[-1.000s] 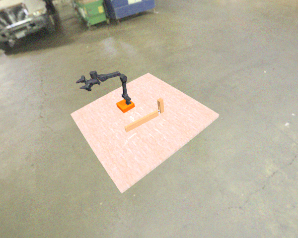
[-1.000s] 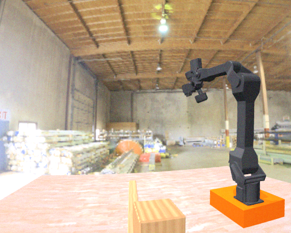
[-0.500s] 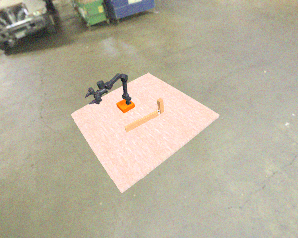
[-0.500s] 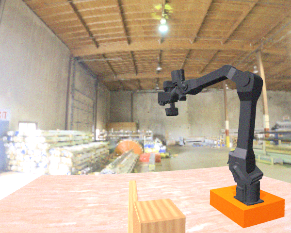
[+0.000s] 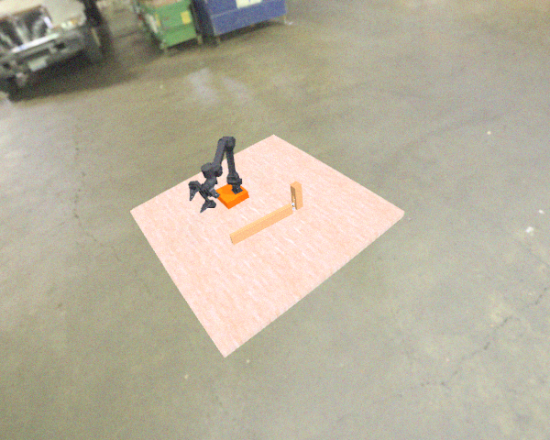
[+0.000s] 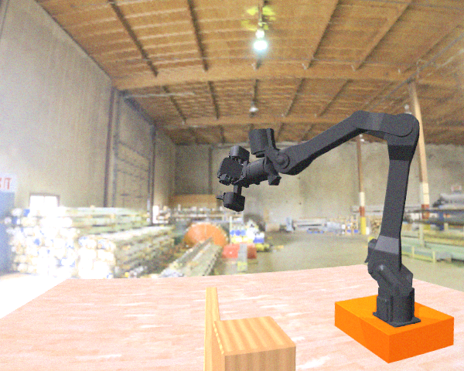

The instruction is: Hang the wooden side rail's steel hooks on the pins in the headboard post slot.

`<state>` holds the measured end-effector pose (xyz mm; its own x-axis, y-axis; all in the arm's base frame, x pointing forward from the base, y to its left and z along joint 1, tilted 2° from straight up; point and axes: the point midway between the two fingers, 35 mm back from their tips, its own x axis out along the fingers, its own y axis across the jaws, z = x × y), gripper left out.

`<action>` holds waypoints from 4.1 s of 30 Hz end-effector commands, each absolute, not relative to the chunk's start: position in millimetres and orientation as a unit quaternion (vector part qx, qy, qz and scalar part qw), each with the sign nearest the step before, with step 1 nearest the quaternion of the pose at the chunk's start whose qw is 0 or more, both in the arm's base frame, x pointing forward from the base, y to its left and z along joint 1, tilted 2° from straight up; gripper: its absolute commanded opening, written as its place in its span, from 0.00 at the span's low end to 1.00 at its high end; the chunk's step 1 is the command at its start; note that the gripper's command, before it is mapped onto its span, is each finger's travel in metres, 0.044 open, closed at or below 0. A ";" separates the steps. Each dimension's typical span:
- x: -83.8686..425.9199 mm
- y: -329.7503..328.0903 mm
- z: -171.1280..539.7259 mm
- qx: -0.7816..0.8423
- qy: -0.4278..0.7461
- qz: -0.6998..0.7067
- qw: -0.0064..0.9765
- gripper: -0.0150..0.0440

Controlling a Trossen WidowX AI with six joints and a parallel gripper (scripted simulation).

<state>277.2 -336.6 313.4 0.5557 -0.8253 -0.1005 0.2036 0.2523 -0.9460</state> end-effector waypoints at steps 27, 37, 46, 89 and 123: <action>359.6 -7.2 159.1 -0.259 0.078 0.053 0.961 1.00; 301.7 92.0 115.5 -0.146 0.072 0.221 0.962 1.00; 247.1 138.1 92.0 -0.075 0.090 0.326 0.938 1.00; 306.2 124.5 114.2 -0.188 0.191 0.527 0.806 1.00; 314.6 115.8 131.3 -0.114 0.254 0.532 0.800 1.00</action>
